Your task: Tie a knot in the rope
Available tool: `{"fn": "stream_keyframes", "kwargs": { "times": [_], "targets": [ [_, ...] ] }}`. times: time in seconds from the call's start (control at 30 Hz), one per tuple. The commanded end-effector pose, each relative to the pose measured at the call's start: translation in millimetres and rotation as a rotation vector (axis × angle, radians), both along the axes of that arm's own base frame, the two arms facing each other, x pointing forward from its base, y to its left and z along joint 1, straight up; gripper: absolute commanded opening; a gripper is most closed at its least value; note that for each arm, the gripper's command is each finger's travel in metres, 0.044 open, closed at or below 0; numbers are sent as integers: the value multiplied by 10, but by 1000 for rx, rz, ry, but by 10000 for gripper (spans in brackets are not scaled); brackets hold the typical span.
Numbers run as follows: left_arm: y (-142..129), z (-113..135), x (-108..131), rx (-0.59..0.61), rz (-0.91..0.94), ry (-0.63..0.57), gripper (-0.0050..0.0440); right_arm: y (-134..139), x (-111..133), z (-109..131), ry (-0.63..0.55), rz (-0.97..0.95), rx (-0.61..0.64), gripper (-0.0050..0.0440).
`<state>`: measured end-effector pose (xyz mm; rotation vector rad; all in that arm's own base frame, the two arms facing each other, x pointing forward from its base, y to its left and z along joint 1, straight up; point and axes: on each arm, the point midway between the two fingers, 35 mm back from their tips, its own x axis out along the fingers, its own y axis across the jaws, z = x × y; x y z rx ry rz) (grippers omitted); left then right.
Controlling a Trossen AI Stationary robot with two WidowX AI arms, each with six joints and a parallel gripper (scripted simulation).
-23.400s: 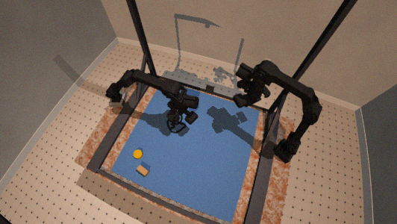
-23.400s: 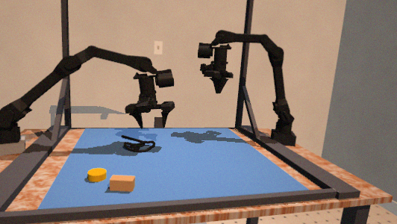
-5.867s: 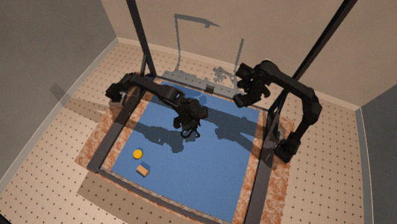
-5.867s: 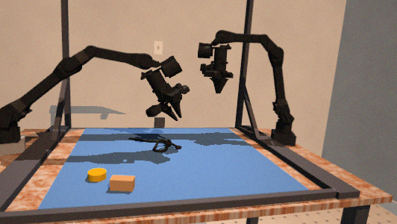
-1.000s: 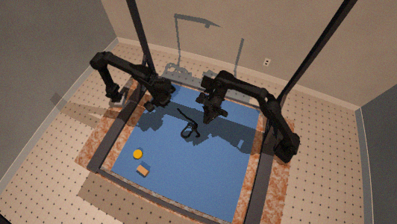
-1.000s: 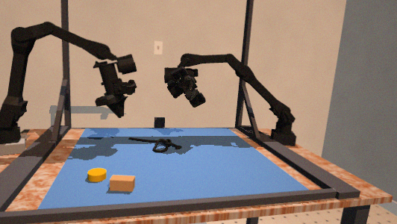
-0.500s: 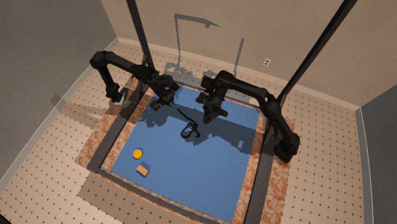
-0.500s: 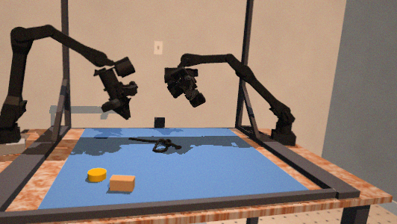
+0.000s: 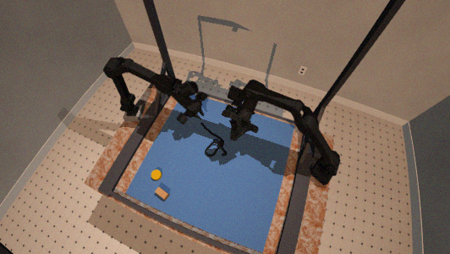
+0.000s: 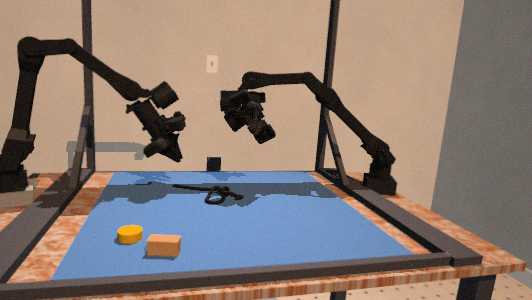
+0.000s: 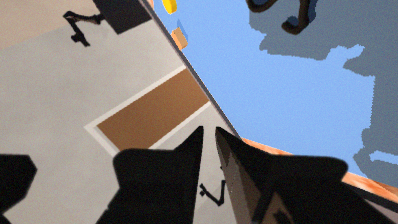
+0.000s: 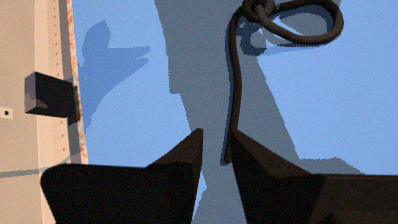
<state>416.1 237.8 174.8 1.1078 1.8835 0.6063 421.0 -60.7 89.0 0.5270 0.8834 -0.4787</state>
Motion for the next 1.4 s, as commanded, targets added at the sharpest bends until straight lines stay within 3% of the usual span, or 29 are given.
{"fn": "stream_keyframes", "kwargs": {
  "times": [0.0, 0.17, 0.27, 0.33, 0.63, 0.8, 1.0, 1.1, 1.17, 1.37],
  "targets": [
    [1, 144, -13, 10, -2, -28, 65, -7, 26, 58, -26, -8, -6, 85],
    [1, 144, -13, 10, -2, -28, 65, -7, 26, 58, -26, -8, -6, 85],
    [4, 137, -14, 5, -4, -23, 125, -7, 26, 57, -26, -8, -6, 85],
    [14, 115, -17, -13, -9, -8, 125, -7, 26, 54, -26, -8, -6, 85],
    [114, -147, -47, -229, -99, 165, 125, -7, 29, 17, -26, -8, -6, 85],
    [212, -454, -55, -490, -270, 327, 125, -8, 31, -32, -26, -8, -6, 85],
    [289, -726, -26, -724, -534, 459, 125, -8, 32, -83, -26, -8, -6, 85],
    [322, -835, -1, -812, -691, 512, 125, -8, 33, -107, -26, -8, -6, 85],
    [322, -835, -1, -812, -691, 512, 125, -8, 33, -107, -26, -8, -6, 85],
    [393, -1022, 77, -927, -1102, 604, 125, -8, 33, -161, -26, -8, -6, 85]
  ]
}}
